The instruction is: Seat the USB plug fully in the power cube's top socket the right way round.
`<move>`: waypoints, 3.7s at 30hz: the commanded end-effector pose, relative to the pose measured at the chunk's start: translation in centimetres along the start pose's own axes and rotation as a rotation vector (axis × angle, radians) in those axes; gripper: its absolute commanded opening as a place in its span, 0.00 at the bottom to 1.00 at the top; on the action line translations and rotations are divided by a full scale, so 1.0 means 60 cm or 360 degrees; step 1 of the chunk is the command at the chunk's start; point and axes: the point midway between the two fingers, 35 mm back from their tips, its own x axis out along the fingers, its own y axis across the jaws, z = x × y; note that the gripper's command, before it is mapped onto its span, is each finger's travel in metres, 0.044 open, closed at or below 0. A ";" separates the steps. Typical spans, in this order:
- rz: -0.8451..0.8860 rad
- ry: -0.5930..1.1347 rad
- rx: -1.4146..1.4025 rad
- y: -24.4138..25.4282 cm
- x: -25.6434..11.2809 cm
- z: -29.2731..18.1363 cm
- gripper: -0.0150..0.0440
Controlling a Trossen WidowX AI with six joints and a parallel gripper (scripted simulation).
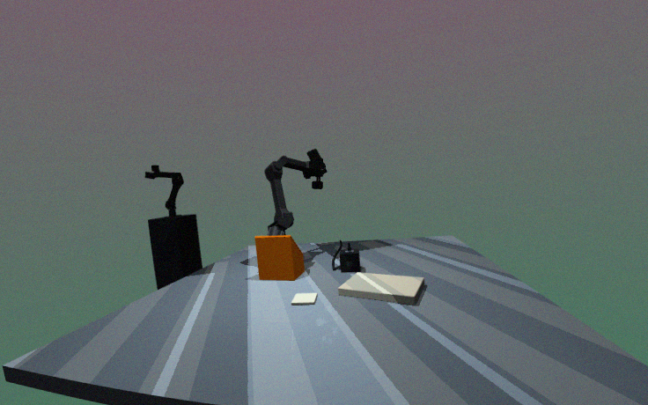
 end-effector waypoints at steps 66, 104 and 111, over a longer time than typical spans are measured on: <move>0.1286 0.2024 0.2329 0.645 -0.799 -0.115 1.00; 0.1294 0.2025 0.2318 0.678 -0.792 -0.121 0.56; 0.1294 0.2025 0.2318 0.678 -0.792 -0.121 0.25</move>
